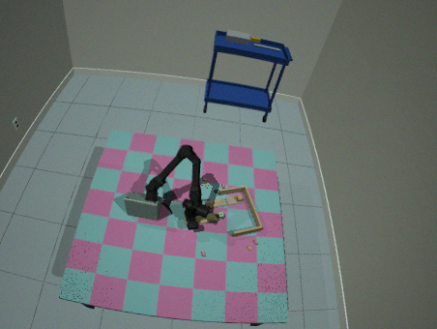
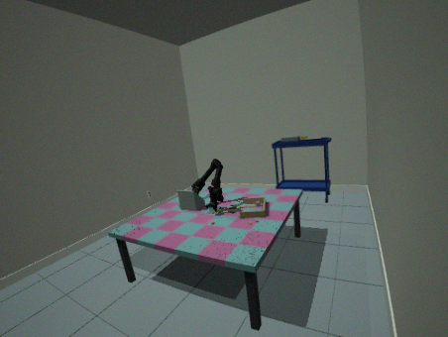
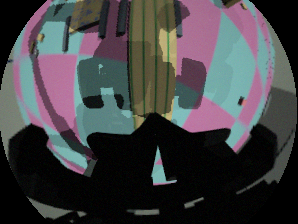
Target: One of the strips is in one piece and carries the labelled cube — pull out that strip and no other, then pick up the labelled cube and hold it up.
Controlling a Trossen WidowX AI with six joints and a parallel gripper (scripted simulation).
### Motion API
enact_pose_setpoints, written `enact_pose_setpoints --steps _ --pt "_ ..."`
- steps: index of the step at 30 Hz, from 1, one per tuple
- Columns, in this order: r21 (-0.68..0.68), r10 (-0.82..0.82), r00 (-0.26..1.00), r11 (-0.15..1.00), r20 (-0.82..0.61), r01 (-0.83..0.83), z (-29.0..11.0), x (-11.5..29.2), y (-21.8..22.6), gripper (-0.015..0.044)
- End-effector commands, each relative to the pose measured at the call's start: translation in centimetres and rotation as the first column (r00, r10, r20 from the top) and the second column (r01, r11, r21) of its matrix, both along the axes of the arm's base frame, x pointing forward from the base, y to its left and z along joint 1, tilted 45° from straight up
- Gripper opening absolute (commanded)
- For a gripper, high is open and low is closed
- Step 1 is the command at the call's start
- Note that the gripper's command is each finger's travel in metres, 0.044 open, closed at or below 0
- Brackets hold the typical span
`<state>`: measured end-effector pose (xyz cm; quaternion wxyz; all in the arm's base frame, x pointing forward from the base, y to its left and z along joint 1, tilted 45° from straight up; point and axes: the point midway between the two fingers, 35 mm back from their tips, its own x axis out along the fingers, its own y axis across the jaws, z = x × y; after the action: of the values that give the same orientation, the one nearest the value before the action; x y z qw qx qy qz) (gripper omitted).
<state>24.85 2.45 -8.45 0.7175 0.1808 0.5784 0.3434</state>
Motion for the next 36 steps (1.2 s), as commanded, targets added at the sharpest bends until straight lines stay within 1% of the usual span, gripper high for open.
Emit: enact_pose_setpoints --steps 1,7,24,25,29,32,36 --pt "-0.002 0.013 1.000 1.000 -0.024 -0.013 -0.4 -1.3 0.3 0.0000" --pt "-0.003 0.013 1.000 1.000 -0.024 -0.013 -0.6 -2.1 0.1 0.0000" --pt "-0.003 0.013 1.000 1.000 -0.024 -0.013 -0.6 -2.1 0.1 0.0000" --pt "-0.003 0.001 1.000 1.000 -0.005 -0.001 -0.3 -1.4 -0.4 0.0000" --pt "-0.006 0.012 1.000 1.000 -0.023 -0.012 2.4 -1.5 -3.0 0.0000" --pt "-0.005 0.013 1.000 1.000 -0.024 -0.013 2.6 -1.6 -3.2 0.0000" --pt "-0.001 -0.028 0.998 1.000 -0.063 0.028 3.0 0.6 -3.0 0.0105"
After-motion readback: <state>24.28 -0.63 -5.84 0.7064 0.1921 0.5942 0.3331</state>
